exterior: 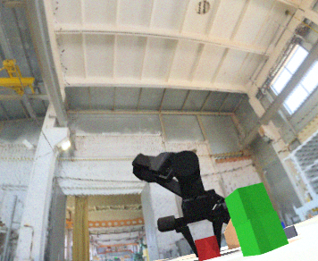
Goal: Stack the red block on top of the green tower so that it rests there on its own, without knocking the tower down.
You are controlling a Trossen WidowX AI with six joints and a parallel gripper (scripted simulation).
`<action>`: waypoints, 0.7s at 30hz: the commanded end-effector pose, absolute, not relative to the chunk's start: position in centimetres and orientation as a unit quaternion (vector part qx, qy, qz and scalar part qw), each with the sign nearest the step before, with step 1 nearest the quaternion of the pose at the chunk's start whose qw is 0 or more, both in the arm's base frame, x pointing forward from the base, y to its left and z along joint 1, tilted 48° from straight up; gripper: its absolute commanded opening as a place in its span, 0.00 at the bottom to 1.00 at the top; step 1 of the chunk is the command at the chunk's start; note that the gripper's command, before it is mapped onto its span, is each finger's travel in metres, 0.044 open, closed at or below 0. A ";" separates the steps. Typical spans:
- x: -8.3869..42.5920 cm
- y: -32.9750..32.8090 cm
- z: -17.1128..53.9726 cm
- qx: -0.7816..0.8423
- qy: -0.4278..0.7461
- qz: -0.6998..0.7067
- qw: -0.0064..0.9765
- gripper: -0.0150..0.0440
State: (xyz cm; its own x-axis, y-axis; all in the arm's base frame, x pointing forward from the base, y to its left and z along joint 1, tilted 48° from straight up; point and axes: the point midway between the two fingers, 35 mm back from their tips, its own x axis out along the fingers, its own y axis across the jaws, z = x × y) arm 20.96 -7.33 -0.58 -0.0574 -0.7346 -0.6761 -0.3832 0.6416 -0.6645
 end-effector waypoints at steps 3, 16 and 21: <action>21.1 -6.8 -0.1 -0.396 0.710 -0.155 0.562 0.34; 21.4 -2.2 4.0 -0.395 0.710 -0.155 0.562 0.25; 21.5 -0.4 5.7 -0.395 0.710 -0.154 0.562 0.25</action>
State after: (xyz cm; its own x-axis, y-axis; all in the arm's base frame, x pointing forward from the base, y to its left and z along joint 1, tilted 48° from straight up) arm 21.42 -1.39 4.82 -0.0574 -0.7388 -0.6715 -0.3944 0.6347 -0.6645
